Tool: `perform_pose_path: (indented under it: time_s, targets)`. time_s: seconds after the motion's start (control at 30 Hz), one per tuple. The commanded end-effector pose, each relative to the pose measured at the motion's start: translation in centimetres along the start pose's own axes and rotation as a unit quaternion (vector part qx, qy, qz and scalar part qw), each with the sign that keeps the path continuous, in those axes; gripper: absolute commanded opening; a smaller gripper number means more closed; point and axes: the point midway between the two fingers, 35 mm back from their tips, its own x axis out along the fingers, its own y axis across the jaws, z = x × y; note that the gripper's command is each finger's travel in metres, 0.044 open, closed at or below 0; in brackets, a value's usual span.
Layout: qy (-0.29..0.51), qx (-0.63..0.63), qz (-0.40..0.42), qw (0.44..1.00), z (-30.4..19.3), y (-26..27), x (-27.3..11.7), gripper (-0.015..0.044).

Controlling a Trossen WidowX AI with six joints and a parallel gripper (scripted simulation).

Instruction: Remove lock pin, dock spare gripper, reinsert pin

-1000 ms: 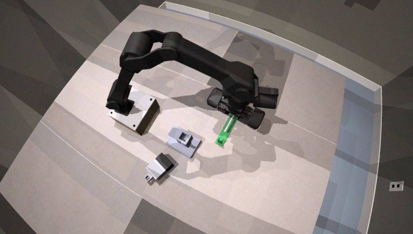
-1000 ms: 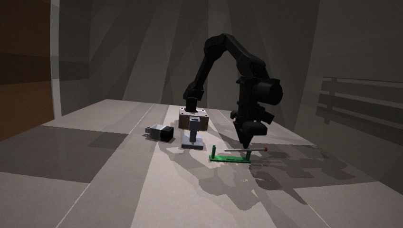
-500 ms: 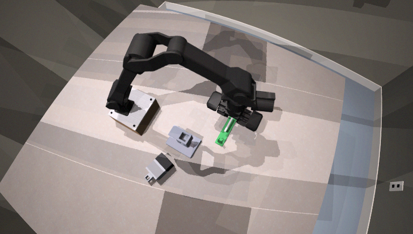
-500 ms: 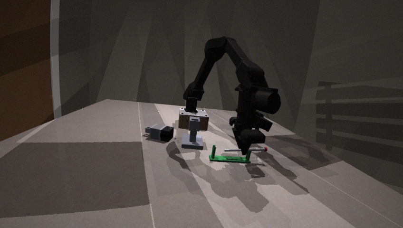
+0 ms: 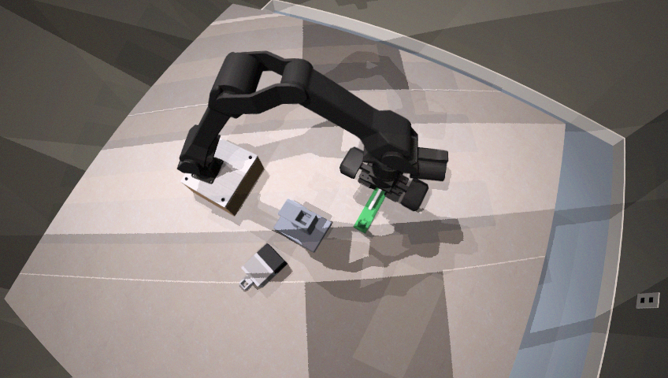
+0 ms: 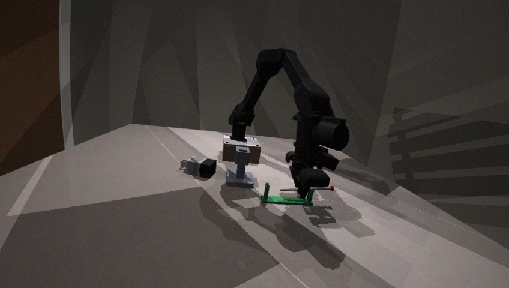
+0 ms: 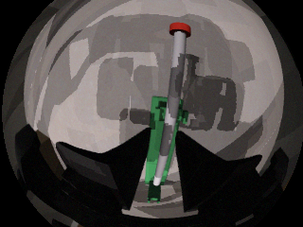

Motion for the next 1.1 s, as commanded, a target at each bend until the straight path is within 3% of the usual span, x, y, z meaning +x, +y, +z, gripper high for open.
perform_pose_path:
  time_s: [0.0, 0.03, 1.07]
  targets:
    - [0.001, 0.000, -0.002, 1.000, 0.0, -0.1, 0.1, 0.0022]
    - [0.001, 0.000, -0.002, 1.000, 0.0, -0.1, 0.1, 0.0000]
    - [0.006, 0.001, 0.015, 1.000, 0.0, 0.6, -2.7, 0.0000]
